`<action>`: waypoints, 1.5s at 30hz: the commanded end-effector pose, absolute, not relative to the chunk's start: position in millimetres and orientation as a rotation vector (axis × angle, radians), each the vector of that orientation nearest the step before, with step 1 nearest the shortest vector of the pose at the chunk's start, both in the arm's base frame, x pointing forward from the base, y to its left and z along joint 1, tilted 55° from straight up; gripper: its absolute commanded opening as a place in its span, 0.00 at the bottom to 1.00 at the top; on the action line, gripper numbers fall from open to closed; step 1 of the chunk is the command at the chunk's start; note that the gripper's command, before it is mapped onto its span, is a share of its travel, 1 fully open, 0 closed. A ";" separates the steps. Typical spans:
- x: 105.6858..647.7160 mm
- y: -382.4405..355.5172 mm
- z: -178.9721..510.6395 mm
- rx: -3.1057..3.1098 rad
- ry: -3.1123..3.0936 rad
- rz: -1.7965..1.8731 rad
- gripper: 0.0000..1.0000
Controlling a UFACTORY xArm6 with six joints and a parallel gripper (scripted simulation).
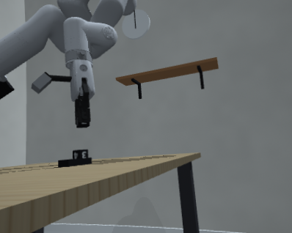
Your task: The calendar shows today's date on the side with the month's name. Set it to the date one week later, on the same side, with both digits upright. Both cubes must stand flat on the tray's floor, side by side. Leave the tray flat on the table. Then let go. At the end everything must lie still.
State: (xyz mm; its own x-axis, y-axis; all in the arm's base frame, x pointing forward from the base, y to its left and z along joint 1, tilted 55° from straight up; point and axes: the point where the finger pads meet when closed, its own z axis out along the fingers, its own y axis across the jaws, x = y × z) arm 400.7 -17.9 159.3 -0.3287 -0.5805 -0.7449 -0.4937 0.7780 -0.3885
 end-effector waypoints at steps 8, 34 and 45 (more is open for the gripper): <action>406.6 9.3 173.8 -0.387 2.125 0.122 0.27; 400.2 65.1 192.6 0.335 2.199 0.528 0.27; 400.2 65.1 192.7 0.336 2.199 0.529 0.27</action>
